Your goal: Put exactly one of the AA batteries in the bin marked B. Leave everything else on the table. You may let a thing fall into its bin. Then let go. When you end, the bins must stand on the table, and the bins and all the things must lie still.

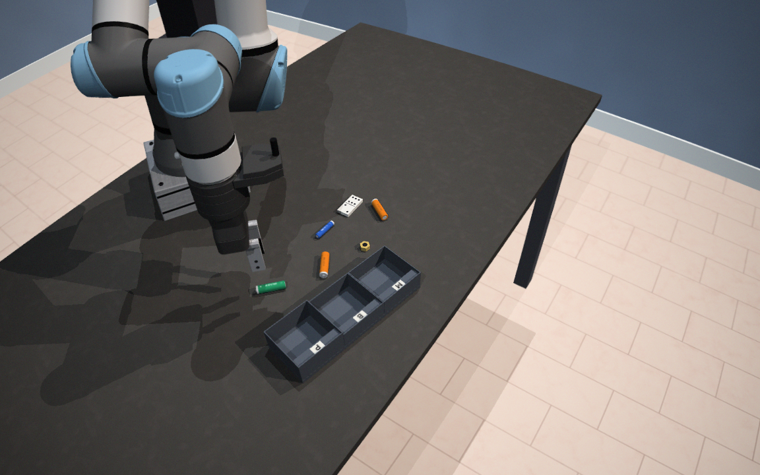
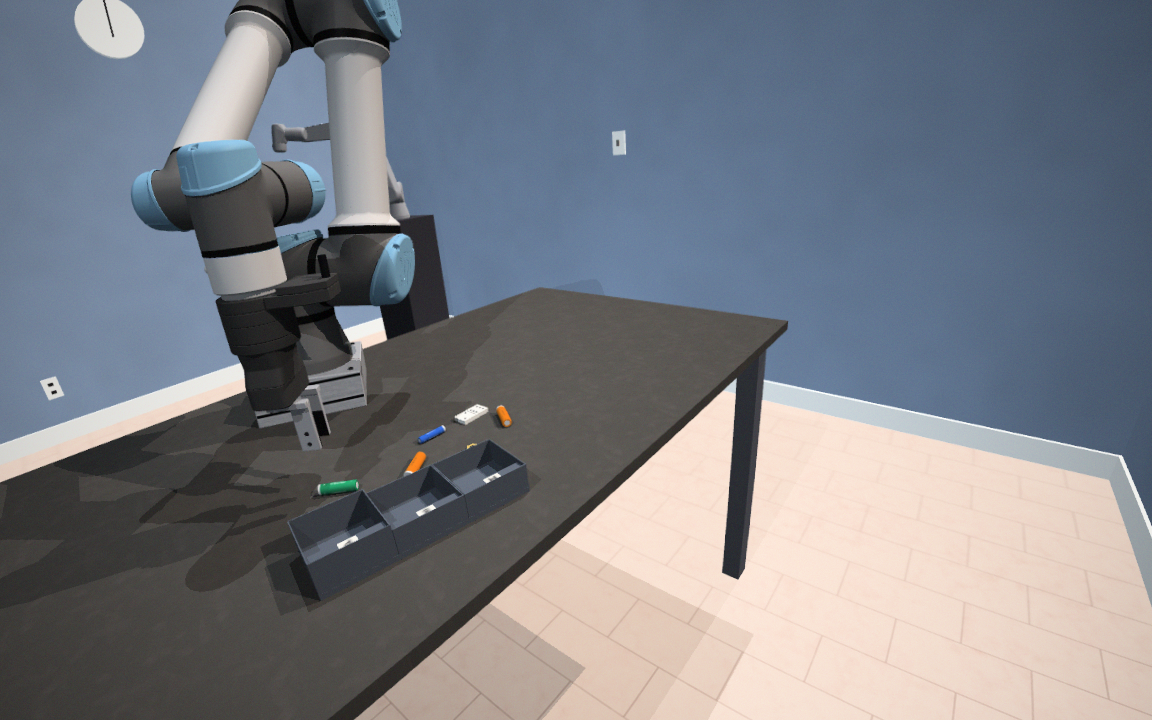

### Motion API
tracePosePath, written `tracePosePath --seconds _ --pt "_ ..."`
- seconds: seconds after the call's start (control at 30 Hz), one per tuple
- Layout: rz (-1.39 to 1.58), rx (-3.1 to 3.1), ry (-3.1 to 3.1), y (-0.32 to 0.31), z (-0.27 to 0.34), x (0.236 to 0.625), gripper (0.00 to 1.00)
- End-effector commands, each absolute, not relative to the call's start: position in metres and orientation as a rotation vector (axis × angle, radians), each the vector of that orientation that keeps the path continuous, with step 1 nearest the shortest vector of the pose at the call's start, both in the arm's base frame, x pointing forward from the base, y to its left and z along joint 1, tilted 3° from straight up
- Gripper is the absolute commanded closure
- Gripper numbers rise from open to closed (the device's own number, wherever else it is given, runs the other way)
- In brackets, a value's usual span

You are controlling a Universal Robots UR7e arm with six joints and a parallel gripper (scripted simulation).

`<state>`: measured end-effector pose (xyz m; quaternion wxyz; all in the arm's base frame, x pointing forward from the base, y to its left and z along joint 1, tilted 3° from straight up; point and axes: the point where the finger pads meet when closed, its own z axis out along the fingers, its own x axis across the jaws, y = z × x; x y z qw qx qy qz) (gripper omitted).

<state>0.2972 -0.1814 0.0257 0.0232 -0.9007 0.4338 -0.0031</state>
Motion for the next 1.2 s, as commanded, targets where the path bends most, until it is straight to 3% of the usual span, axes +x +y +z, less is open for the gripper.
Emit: tracePosePath --seconds 0.0,1.17 --pt "-0.021 -2.792 1.317 -0.1811 0.0259 0.2993 0.40" --pt "-0.021 -2.792 1.317 -0.1774 0.0262 0.3035 0.40"
